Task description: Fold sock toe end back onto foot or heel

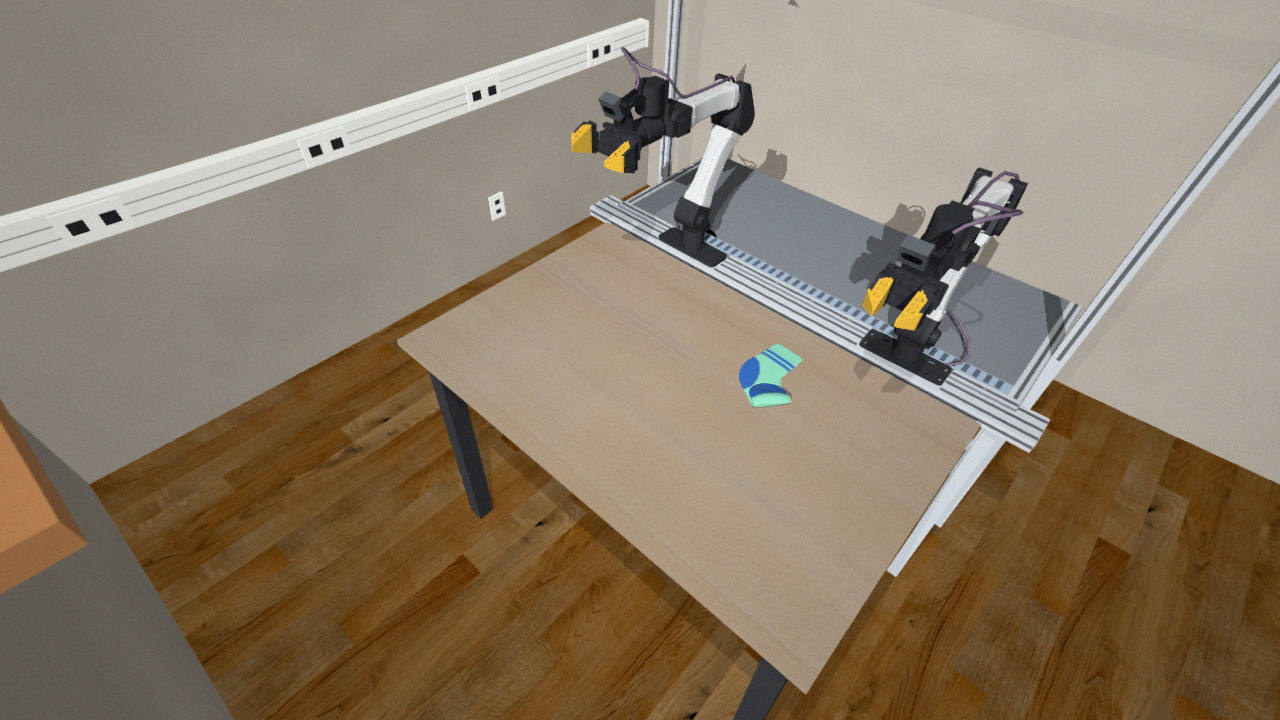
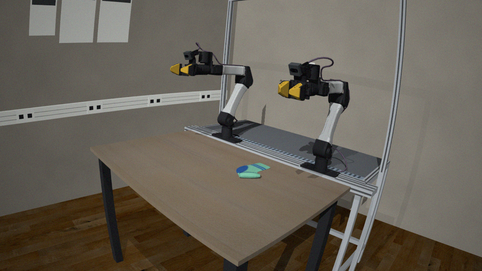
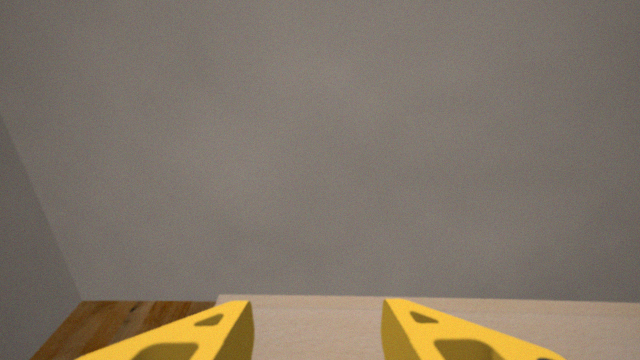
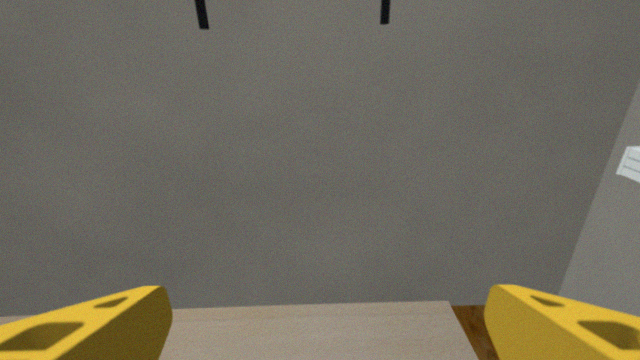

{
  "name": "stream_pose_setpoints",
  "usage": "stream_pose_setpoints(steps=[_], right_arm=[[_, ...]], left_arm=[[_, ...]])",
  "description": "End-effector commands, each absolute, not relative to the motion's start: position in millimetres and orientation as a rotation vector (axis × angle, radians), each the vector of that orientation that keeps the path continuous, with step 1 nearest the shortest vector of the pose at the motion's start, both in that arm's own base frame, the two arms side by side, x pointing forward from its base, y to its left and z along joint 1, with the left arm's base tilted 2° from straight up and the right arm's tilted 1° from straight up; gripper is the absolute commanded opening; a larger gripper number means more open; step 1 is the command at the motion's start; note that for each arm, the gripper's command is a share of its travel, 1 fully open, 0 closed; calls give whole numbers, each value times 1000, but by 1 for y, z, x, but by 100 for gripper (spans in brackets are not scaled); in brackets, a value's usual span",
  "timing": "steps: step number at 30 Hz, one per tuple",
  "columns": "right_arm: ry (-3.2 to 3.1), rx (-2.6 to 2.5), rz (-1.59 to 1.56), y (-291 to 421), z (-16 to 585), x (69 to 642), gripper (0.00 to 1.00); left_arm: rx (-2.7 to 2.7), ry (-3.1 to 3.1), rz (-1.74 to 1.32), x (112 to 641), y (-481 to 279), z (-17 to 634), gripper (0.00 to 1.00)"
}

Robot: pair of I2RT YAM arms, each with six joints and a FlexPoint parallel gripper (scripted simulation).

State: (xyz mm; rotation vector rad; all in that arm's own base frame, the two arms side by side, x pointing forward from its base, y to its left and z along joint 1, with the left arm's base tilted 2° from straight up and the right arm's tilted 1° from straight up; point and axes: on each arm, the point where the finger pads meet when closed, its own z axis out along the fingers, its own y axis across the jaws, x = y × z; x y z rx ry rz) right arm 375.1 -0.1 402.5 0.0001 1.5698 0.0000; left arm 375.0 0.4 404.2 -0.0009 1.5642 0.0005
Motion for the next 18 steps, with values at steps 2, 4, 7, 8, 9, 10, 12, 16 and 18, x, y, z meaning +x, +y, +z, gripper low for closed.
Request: stream_pose_setpoints(steps=[2,4,7,8,9,10,12,16,18], right_arm=[[1567,-20,6,4,406,378,100],[1568,-20,6,4,406,378,100],[1570,-20,6,5,405,378,100],[1570,-20,6,5,405,378,100],[1571,-20,6,5,405,378,100],[1571,-20,6,5,404,378,100],[1571,-14,-1,2,404,378,100],[1551,-14,-1,2,411,374,100],[1550,-14,-1,2,411,373,100]], left_arm=[[12,1574,4,375,-3,402,39],[12,1552,3,376,-3,406,39],[8,1555,8,375,-1,404,39],[8,1560,8,376,0,402,39],[7,1565,9,376,0,401,39],[7,1569,9,377,0,399,39],[7,1569,9,377,0,400,39],[6,1568,10,374,0,401,39],[6,1570,10,374,0,400,39]])
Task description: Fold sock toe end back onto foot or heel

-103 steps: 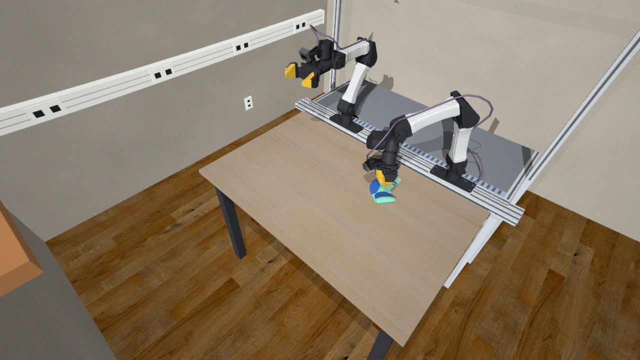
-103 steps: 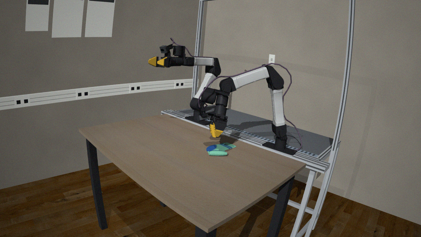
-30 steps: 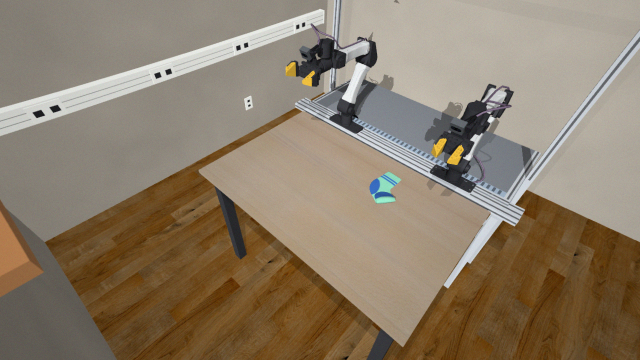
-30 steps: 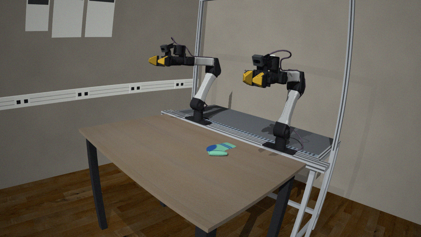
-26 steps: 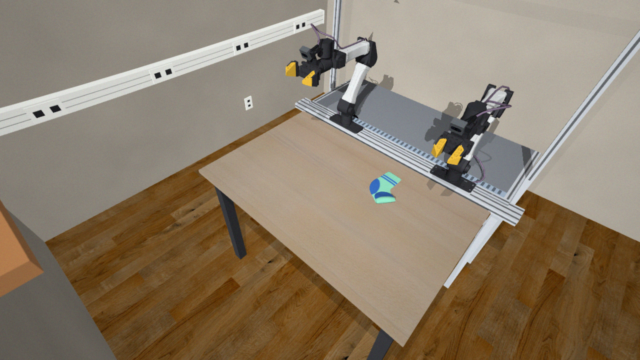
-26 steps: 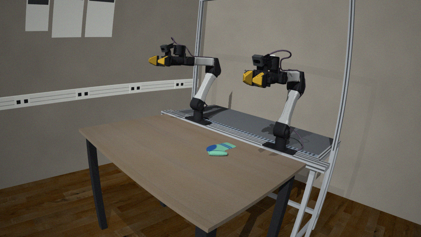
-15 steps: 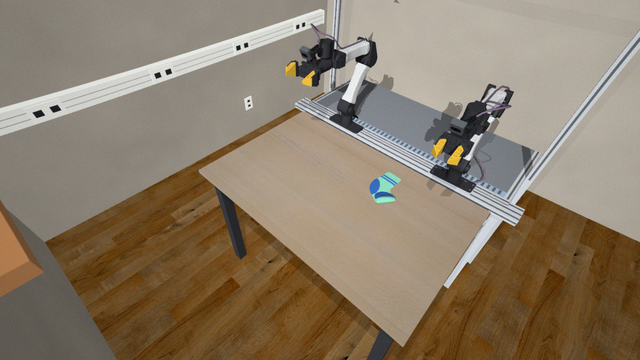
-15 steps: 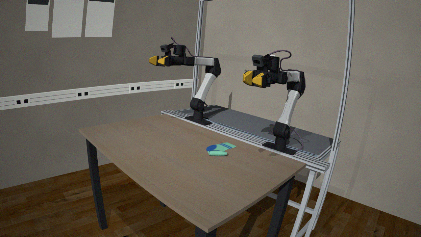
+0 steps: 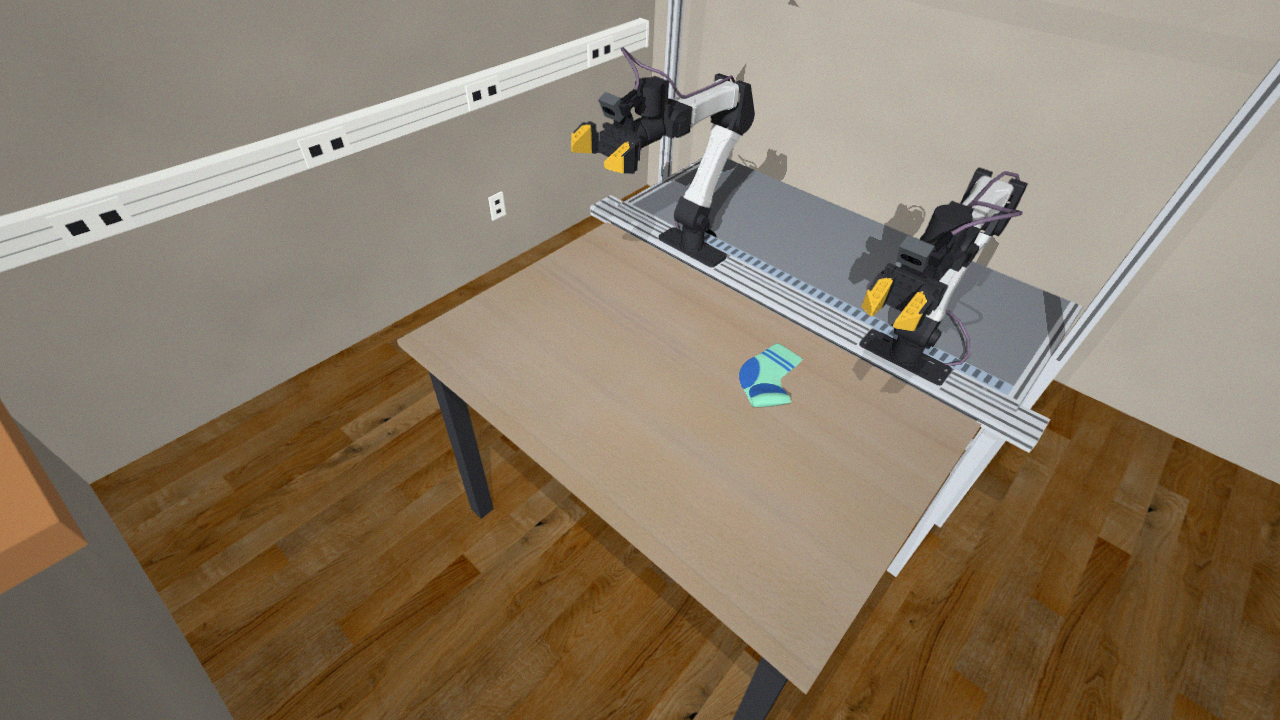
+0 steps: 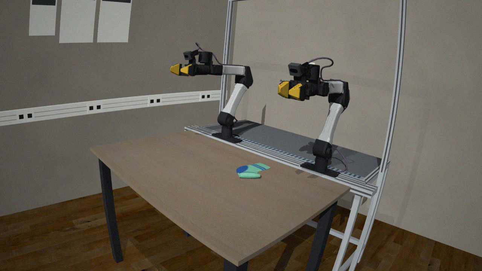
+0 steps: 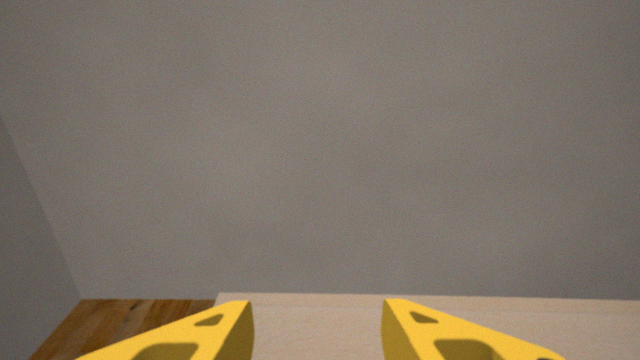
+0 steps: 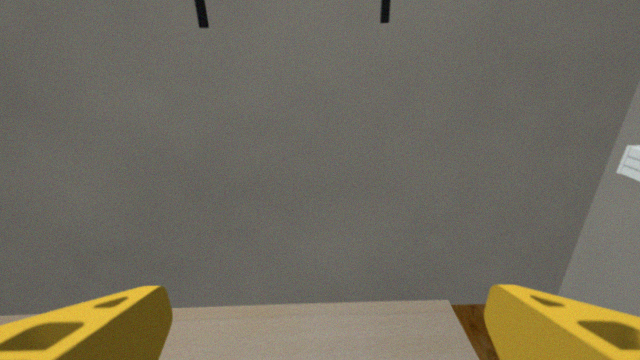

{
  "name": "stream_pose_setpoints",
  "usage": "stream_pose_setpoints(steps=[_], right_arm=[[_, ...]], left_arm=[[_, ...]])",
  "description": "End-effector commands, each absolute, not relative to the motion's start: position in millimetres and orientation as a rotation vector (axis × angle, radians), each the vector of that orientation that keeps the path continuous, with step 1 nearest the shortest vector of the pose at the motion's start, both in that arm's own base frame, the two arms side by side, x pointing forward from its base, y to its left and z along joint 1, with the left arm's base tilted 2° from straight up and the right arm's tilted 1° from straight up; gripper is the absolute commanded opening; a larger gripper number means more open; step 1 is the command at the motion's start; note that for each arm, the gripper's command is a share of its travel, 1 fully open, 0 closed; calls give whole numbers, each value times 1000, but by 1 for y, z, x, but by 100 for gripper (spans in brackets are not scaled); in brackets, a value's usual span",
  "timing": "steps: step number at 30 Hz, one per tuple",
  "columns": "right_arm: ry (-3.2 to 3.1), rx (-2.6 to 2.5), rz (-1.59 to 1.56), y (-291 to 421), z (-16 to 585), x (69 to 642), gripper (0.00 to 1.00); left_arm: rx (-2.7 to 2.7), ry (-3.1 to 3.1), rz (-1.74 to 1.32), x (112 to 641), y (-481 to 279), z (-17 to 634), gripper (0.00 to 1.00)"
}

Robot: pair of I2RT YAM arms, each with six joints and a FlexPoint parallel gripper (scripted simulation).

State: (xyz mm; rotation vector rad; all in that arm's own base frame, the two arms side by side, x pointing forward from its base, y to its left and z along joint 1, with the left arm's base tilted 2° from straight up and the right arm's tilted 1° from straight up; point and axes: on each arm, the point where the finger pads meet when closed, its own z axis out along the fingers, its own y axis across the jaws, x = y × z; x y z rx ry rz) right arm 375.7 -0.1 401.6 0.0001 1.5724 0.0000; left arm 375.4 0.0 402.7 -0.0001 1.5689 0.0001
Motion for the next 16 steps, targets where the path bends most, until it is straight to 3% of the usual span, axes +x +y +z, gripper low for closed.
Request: stream_pose_setpoints(steps=[1,16], right_arm=[[1550,-14,-1,2,411,373,100],[1540,-14,0,3,413,371,100]], left_arm=[[6,1570,10,374,0,400,39],[7,1562,9,373,0,404,39]])
